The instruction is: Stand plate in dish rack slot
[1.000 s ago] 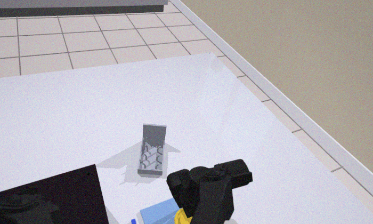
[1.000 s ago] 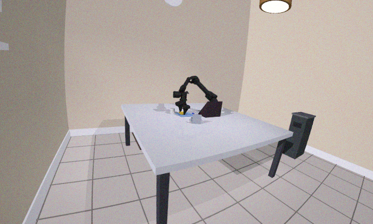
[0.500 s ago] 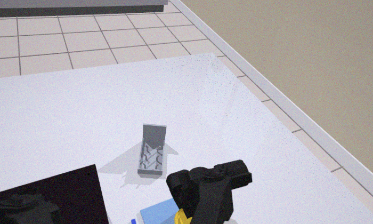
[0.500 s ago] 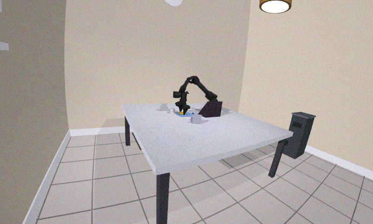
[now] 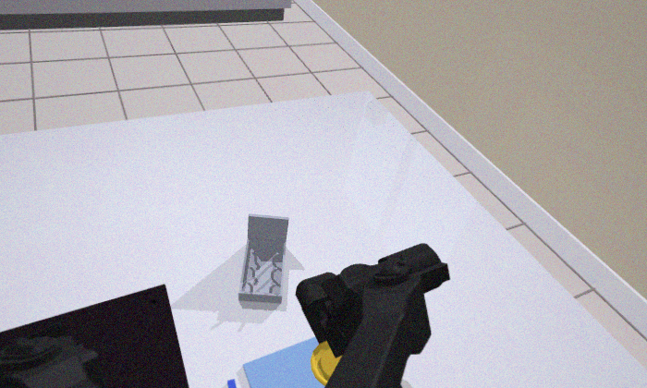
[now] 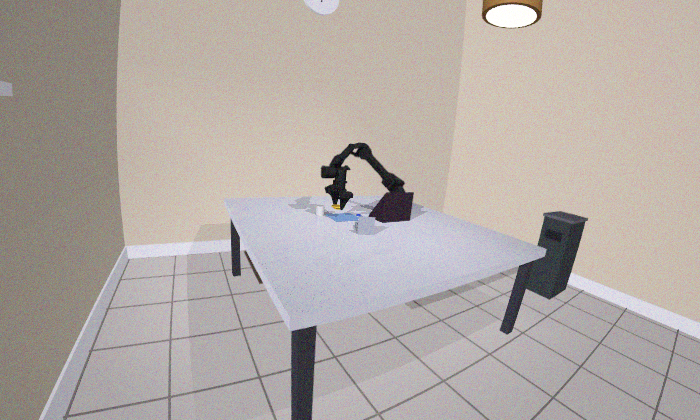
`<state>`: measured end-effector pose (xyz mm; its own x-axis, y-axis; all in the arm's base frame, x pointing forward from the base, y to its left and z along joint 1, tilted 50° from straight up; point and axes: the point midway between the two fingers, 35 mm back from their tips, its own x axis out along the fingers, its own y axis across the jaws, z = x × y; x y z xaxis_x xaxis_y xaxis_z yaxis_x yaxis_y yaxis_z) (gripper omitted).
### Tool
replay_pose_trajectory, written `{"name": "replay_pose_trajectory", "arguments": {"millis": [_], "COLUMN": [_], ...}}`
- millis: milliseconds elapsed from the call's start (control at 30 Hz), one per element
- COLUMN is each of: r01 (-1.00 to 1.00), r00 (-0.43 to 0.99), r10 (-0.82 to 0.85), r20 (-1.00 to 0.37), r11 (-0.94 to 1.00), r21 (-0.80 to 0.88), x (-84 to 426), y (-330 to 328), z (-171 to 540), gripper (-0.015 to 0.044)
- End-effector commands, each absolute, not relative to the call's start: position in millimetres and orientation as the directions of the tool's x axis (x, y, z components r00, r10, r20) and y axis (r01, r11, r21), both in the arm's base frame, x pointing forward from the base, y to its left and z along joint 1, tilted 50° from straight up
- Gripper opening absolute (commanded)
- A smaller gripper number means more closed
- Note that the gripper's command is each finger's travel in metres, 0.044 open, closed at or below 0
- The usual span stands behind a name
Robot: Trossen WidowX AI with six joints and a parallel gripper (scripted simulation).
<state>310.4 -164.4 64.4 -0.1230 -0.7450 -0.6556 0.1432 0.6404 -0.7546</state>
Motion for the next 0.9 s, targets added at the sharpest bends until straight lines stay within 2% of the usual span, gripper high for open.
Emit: {"name": "replay_pose_trajectory", "arguments": {"millis": [0,867], "r01": [0.150,0.146], "r00": [-0.113,-0.127], "r10": [-0.741,-0.749], "r20": [-0.662,-0.650], "r11": [0.646,0.634], "r21": [-0.749,-0.759], "x": [318,336], "y": [-146,-65], "z": [77,145], "gripper": [0.0000,0.0000]}}
